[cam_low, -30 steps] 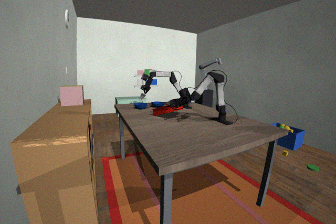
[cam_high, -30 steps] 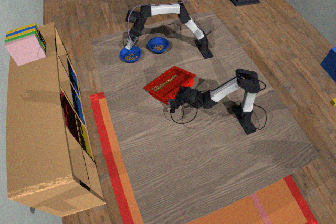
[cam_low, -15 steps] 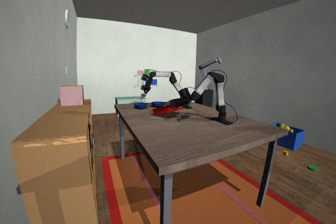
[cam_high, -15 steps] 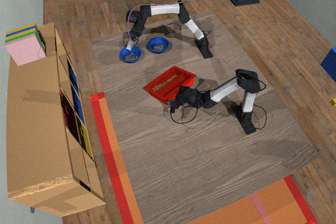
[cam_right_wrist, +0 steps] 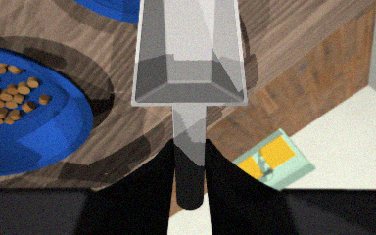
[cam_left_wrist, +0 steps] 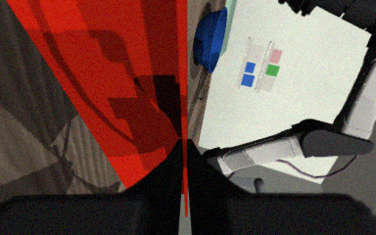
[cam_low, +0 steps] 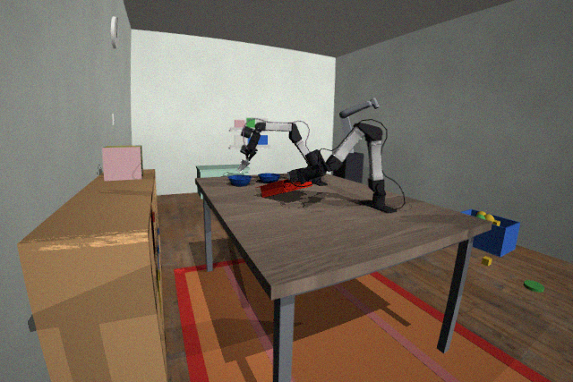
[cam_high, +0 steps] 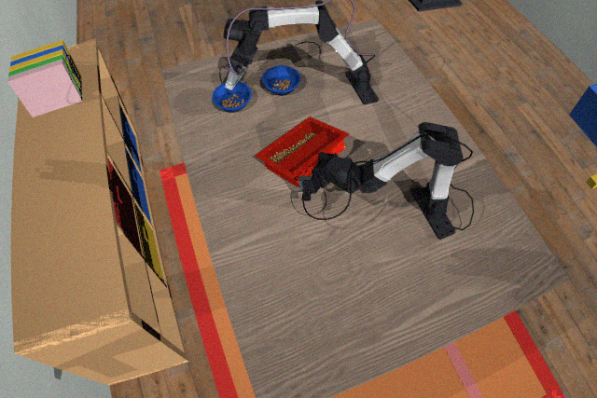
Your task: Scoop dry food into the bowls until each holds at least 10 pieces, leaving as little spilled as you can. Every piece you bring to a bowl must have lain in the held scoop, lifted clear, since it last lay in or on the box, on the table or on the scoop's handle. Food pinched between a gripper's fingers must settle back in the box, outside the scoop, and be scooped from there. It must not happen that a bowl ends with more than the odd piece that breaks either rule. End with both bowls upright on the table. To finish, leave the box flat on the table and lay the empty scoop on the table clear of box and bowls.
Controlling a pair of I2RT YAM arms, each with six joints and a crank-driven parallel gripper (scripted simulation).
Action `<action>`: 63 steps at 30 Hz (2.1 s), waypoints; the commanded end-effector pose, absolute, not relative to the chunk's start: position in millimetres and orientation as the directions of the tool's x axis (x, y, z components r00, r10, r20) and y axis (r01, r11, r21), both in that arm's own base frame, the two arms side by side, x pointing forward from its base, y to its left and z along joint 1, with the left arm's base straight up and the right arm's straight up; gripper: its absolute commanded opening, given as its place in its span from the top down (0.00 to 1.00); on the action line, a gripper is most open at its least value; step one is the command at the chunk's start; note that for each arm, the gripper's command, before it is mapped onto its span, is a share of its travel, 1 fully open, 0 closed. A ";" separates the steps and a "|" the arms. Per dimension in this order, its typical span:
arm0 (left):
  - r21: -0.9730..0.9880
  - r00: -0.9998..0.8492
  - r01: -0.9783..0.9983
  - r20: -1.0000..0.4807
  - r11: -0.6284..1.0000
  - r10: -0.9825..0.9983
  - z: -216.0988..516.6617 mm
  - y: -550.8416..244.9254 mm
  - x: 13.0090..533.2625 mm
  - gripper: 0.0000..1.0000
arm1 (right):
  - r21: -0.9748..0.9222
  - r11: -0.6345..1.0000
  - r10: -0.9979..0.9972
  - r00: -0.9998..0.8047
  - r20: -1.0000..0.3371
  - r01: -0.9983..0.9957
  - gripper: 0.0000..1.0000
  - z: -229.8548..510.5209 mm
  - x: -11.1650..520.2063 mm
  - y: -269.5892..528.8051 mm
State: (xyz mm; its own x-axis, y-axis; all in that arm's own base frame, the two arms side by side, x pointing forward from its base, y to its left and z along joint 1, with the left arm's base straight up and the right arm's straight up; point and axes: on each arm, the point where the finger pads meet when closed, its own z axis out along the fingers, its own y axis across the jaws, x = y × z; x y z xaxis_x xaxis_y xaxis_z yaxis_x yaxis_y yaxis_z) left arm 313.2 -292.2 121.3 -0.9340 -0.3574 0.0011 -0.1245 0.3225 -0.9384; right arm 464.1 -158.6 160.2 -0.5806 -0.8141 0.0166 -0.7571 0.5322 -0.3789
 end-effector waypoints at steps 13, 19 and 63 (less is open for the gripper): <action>-0.962 -0.934 0.013 -0.109 0.272 -0.341 164.0 -298.6 323.5 1.00 | -0.250 0.844 -0.529 -0.814 -0.238 -0.475 1.00 170.4 441.5 -151.8; -0.962 -0.934 0.013 -0.109 0.272 -0.341 164.0 -298.6 323.5 1.00 | -0.231 0.863 -0.500 -0.824 -0.267 -0.449 1.00 168.7 444.4 -145.4; -0.962 -0.934 0.013 -0.109 0.272 -0.341 164.0 -298.6 323.5 1.00 | -0.025 0.997 -0.072 -0.850 -0.522 -0.070 1.00 143.7 433.8 -121.7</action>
State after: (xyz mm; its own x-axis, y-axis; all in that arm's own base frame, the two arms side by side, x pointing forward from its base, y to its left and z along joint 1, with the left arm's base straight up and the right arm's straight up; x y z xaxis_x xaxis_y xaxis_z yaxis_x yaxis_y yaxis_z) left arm 313.2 -292.2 121.3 -0.9340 -0.3574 0.0011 -0.1245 0.3225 -0.9384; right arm 414.3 -120.2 111.5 -0.9060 -0.0646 -0.4182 -0.0737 0.9973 0.0056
